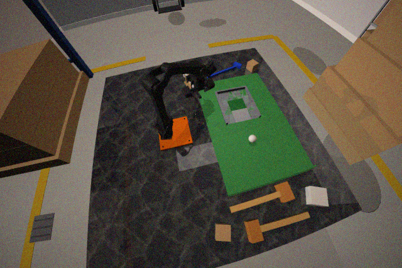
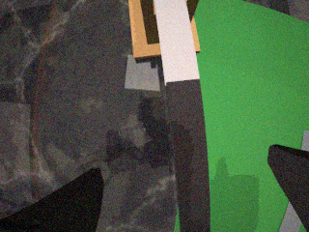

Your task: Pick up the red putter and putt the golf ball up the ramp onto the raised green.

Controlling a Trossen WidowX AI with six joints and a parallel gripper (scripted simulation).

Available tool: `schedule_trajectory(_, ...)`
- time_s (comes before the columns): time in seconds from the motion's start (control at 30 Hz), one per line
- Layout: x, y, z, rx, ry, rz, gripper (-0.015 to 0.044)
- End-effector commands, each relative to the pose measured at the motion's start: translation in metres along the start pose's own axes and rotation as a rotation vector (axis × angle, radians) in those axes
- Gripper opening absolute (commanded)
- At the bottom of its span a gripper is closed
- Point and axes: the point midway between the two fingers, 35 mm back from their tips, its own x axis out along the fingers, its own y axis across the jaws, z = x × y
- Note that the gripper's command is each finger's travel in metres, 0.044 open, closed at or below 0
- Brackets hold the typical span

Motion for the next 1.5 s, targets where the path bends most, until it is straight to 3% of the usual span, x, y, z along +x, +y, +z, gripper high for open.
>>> schedule_trajectory(0.0,0.005,0.001,-0.002,-0.003,0.003,0.001,0.044)
schedule_trajectory(0.63,0.027,0.001,-0.008,-0.003,0.003,0.001,0.044)
schedule_trajectory(1.13,0.024,0.0,-0.006,-0.002,-0.001,-0.002,0.0046)
schedule_trajectory(1.47,0.016,-0.002,-0.004,-0.002,-0.001,-0.002,0.0)
